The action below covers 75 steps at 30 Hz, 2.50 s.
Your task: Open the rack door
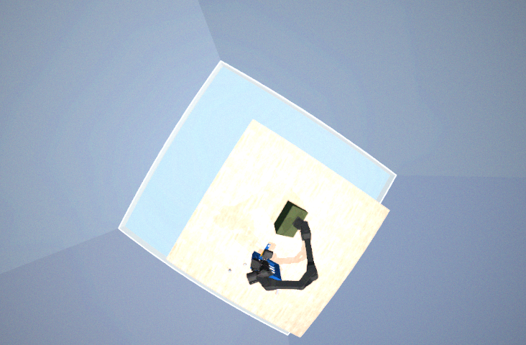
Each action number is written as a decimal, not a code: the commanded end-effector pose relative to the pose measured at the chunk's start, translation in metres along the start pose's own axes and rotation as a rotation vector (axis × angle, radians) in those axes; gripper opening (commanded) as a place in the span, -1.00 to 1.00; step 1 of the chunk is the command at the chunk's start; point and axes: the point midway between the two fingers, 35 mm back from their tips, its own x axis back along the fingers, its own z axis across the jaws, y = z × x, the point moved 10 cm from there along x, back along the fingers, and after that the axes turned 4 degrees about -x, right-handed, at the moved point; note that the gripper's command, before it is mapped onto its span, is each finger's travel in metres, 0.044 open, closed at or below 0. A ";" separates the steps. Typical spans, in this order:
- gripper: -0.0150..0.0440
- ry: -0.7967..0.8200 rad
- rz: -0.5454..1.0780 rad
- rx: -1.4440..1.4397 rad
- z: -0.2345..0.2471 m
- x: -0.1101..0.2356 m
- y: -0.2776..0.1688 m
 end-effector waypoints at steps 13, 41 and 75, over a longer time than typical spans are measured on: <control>0.47 0.004 0.004 0.797 0.003 -0.002 -0.002; 0.47 0.007 0.001 2.184 0.003 -0.002 -0.002; 0.32 0.009 -0.002 3.100 0.002 -0.002 -0.002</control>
